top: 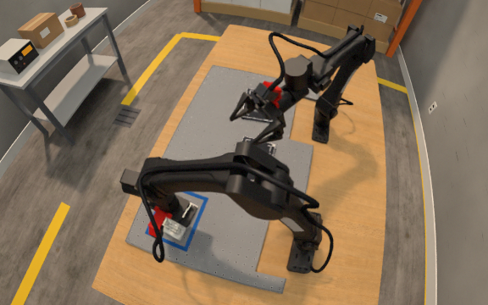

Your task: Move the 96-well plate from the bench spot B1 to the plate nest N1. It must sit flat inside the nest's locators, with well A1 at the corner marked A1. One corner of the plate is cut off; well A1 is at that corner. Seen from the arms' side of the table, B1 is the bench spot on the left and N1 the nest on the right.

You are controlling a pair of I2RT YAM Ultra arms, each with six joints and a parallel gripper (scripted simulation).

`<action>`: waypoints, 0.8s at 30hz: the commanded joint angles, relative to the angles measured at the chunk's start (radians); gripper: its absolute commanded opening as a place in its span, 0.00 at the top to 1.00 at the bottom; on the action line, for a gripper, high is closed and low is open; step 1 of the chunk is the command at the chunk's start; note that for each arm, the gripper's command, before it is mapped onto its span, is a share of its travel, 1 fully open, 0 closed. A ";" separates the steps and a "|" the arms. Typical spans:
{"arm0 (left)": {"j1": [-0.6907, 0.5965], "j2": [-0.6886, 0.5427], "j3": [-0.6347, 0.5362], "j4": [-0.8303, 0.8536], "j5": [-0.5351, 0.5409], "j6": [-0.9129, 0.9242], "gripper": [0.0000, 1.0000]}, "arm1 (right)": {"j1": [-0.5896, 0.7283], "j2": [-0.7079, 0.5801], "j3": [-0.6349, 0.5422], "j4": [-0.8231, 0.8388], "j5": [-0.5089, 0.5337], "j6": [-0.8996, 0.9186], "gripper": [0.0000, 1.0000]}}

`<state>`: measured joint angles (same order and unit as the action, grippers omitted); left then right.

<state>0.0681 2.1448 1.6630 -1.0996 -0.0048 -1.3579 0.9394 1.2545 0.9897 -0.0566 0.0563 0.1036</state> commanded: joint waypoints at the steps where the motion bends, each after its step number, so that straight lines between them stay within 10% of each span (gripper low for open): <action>1: -0.002 0.002 -0.012 0.034 0.005 -0.004 0.00 | 0.011 -0.027 -0.010 -0.011 0.005 0.004 0.00; 24: -0.002 0.028 -0.065 0.132 0.005 -0.004 0.00 | 0.011 -0.027 -0.010 -0.011 0.005 0.004 0.00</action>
<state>0.0681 2.1818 1.5913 -0.9920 -0.0044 -1.3579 0.9394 1.2545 0.9897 -0.0566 0.0563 0.1036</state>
